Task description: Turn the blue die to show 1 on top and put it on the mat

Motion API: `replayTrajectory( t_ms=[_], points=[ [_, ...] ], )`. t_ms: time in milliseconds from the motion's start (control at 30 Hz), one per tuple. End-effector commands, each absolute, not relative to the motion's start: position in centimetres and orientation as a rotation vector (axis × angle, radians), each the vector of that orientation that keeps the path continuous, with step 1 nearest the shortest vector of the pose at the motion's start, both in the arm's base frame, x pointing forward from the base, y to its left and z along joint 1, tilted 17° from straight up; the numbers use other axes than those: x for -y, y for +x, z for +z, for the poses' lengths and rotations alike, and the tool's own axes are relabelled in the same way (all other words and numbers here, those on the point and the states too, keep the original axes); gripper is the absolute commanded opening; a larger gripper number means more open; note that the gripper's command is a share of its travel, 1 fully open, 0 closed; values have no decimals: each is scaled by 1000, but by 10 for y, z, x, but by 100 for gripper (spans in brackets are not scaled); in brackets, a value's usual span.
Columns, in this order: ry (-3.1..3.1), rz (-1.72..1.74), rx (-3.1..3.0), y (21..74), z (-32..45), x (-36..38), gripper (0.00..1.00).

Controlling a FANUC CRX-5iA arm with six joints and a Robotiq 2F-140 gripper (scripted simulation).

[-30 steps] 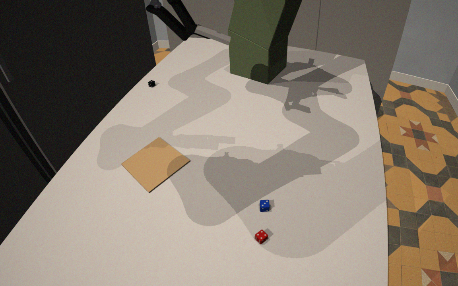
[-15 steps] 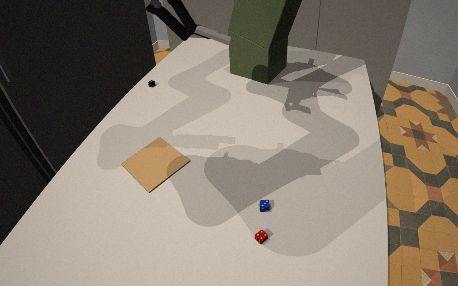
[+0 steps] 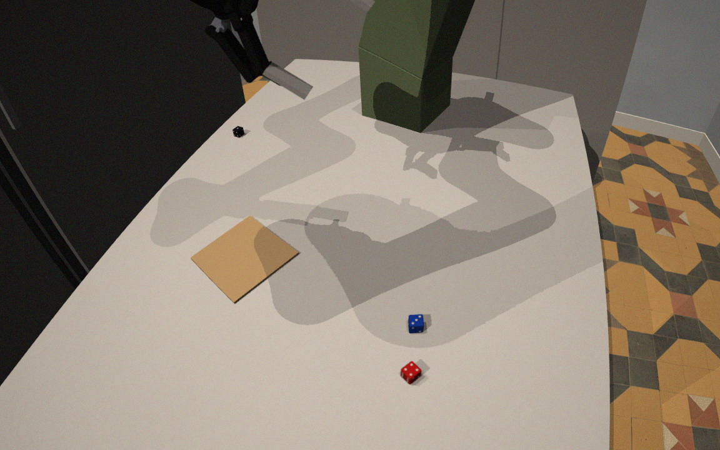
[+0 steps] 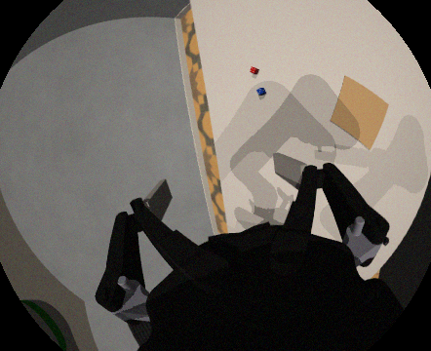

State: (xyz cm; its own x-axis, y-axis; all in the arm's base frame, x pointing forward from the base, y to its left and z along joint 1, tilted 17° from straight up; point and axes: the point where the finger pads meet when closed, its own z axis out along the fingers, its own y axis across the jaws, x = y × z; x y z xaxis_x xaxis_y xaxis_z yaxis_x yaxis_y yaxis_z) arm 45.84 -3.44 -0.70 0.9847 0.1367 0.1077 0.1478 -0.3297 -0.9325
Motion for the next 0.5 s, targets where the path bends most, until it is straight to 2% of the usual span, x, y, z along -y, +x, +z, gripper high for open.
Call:
replayTrajectory(
  t_ms=[0,100,133,467],
  points=[
    [-2052,-66,118,449,-66,75,100],
    [-2052,-66,118,449,-67,76,100],
    [-2135,-87,78,437,-100,103,100],
    [-2312,-118,13,401,-166,165,100]
  ],
)
